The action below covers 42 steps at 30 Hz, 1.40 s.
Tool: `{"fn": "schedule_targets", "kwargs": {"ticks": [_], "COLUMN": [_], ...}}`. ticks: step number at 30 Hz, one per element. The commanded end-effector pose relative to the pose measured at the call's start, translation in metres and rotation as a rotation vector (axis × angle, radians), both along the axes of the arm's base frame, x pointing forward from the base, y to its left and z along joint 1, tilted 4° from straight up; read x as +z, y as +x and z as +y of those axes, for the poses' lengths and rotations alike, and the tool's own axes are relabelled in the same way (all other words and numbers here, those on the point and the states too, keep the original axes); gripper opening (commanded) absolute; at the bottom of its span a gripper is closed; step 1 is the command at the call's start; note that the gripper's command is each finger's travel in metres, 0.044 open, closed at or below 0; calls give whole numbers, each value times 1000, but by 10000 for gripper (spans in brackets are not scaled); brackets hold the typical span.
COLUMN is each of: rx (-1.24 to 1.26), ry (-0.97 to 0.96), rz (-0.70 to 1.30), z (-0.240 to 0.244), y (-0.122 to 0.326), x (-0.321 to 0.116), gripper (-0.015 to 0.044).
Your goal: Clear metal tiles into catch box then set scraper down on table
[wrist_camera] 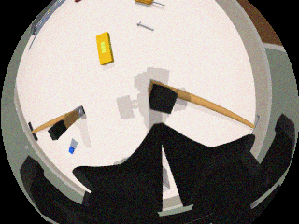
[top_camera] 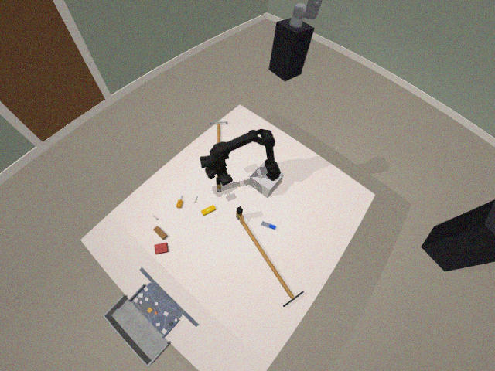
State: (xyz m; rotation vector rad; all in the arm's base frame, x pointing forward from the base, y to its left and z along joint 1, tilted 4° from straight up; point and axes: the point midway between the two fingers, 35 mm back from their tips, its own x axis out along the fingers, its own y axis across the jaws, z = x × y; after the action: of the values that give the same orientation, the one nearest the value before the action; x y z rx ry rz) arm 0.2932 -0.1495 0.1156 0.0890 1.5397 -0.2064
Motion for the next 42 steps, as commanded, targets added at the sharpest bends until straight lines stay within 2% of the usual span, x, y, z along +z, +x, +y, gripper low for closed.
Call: {"fn": "schedule_targets", "kwargs": {"ticks": [1,20,42], "rx": [45,295,621], "ry": [9,29,30], "rz": [-15,-22,7], "z": [16,88,177], "y": [14,56,81], "x": [2,-1,-6], "gripper": [0,0,0]}}
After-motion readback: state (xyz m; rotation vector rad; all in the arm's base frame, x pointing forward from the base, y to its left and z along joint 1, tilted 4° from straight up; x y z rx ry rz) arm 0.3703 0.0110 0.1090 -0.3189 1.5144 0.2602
